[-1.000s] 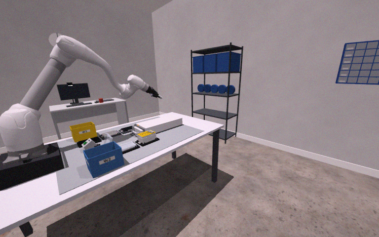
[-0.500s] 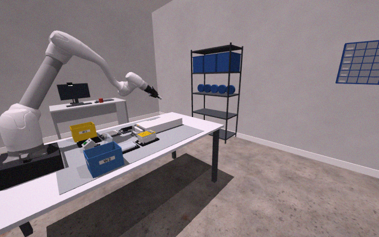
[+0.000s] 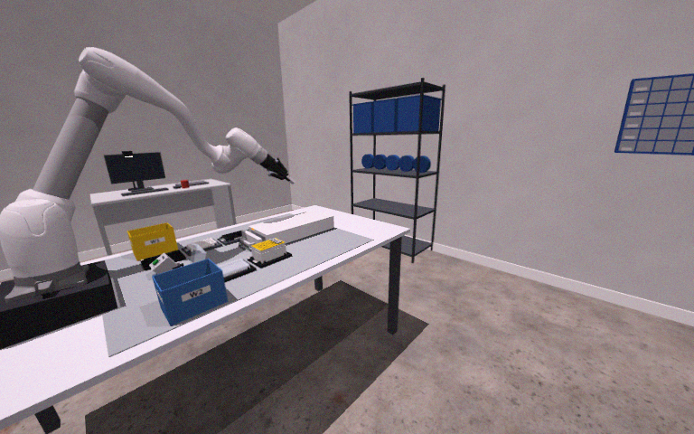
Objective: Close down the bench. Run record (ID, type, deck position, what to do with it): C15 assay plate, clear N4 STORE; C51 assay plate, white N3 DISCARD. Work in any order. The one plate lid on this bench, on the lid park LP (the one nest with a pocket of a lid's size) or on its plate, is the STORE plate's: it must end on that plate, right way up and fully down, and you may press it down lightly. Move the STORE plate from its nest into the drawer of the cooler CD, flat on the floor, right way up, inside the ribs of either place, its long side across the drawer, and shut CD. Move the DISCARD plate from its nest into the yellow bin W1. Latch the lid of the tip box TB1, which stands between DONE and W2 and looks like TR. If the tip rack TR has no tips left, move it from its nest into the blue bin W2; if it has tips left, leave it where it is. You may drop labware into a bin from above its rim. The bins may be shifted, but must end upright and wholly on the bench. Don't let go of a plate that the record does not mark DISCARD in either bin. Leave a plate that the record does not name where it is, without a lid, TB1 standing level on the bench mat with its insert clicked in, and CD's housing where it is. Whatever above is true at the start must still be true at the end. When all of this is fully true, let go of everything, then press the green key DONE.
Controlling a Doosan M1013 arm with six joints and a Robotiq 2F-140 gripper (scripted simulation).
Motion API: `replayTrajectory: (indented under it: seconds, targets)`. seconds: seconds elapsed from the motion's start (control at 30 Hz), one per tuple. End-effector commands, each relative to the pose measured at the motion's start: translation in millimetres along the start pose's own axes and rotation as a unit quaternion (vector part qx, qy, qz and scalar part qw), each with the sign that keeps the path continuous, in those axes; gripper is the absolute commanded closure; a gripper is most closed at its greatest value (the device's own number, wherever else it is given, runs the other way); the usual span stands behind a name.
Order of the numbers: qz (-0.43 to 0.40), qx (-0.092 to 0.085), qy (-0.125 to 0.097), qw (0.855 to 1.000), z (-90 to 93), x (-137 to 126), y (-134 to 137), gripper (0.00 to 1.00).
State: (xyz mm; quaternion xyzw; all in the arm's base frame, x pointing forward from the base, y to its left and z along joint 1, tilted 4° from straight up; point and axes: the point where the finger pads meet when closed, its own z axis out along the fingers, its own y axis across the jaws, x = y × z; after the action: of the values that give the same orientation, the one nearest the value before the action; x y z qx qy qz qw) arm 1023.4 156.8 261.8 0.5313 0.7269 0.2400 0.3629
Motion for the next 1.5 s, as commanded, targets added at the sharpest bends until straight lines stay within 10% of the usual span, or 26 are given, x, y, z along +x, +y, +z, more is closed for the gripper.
replayTrajectory:
  seconds: [0.0, 0.83, 1.47]
  targets:
    - [0.031, 0.014, -0.005, 0.999, -9.5, -9, -13, 1.0]
    - [0.225, 0.103, -0.041, 0.968, -71.0, -53, -97, 1.0]
    - [0.298, 0.136, -0.057, 0.943, -115.3, -71, -154, 1.0]
